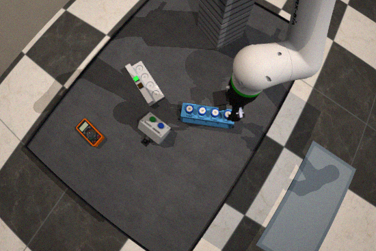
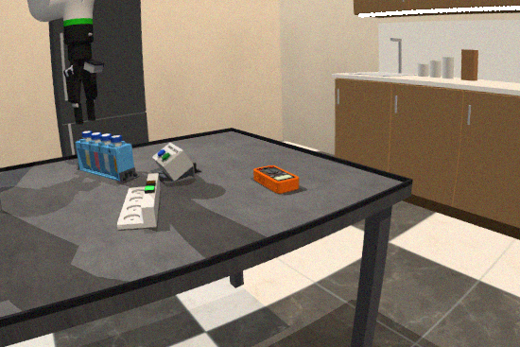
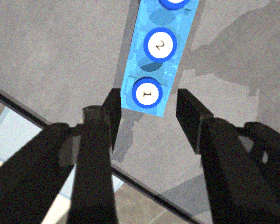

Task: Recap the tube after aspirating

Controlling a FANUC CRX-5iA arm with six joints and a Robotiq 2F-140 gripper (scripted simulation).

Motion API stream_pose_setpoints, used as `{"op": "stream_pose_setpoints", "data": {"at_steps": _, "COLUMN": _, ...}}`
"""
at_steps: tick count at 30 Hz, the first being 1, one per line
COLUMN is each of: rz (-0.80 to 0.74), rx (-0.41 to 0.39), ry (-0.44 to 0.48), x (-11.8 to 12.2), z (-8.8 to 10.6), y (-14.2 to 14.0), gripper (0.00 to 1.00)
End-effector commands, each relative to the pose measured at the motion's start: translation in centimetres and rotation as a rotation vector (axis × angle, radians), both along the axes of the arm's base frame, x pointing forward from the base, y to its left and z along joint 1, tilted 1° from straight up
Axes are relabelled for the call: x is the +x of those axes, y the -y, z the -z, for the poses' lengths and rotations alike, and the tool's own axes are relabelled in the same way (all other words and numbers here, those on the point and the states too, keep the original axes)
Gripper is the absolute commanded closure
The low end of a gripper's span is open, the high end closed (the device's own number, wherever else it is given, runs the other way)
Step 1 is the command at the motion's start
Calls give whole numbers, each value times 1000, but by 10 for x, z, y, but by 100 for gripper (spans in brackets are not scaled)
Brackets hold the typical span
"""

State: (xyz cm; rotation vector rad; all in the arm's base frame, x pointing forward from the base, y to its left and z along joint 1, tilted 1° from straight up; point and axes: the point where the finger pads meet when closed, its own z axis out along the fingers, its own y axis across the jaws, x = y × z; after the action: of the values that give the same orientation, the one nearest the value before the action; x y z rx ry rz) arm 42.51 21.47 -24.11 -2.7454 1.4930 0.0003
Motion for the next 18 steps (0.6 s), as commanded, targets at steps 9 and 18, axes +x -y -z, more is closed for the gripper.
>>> {"op": "stream_pose_setpoints", "data": {"at_steps": 9, "rz": 0, "rx": 0, "ry": 1, "x": 1, "z": 29, "y": -1, "gripper": 59}}
{"op": "stream_pose_setpoints", "data": {"at_steps": 18, "rz": 0, "rx": 0, "ry": 1, "x": 1, "z": 35, "y": -1, "gripper": 59}}
